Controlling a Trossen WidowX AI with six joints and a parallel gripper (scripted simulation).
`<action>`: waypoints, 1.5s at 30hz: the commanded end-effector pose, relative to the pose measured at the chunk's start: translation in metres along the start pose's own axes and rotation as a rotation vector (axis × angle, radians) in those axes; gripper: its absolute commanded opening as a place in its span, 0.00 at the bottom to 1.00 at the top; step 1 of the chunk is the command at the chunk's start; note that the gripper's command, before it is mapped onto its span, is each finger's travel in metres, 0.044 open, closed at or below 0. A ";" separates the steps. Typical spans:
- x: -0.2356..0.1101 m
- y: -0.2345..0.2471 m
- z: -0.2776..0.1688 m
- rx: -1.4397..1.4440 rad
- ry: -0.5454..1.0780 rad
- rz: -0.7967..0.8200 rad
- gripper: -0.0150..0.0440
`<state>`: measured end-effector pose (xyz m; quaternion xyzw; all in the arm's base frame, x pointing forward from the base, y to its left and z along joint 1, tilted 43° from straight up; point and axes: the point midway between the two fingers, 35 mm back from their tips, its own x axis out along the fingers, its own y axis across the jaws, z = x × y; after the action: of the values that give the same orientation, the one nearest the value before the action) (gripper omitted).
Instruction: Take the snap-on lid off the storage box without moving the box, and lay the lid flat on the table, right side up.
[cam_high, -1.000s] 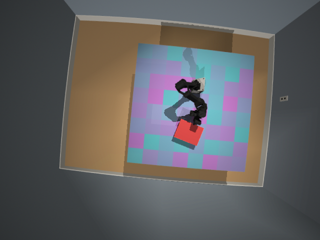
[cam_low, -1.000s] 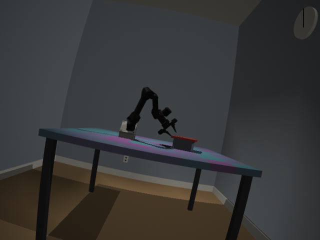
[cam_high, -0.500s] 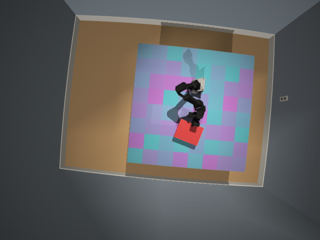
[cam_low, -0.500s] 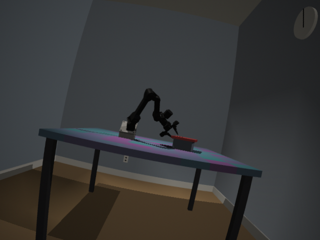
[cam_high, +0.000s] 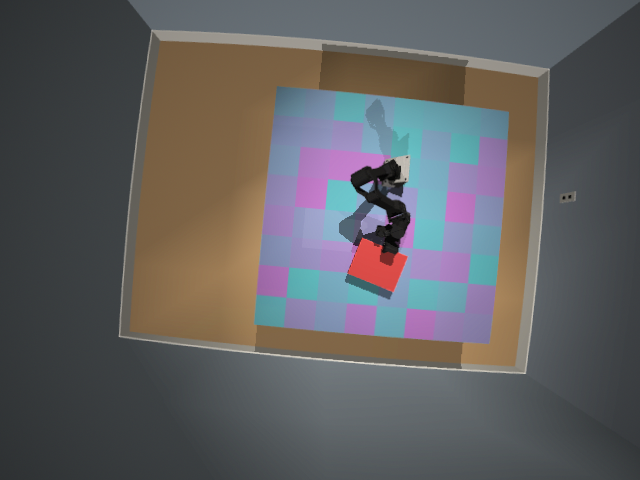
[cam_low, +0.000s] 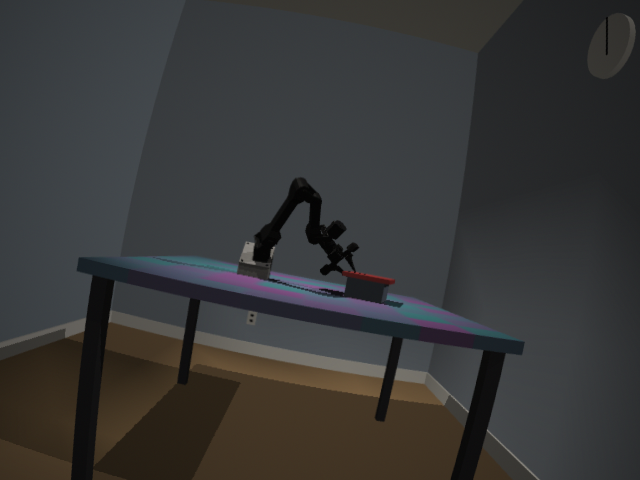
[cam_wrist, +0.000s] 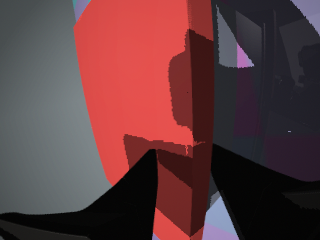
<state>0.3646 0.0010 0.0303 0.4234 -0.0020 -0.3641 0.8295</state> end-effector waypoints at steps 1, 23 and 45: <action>0.000 0.001 -0.001 -0.002 0.004 0.003 0.46; -0.002 0.002 0.000 0.000 0.000 0.000 0.25; -0.006 0.004 0.000 0.000 0.000 0.000 0.25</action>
<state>0.3630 0.0047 0.0340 0.4229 -0.0002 -0.3647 0.8296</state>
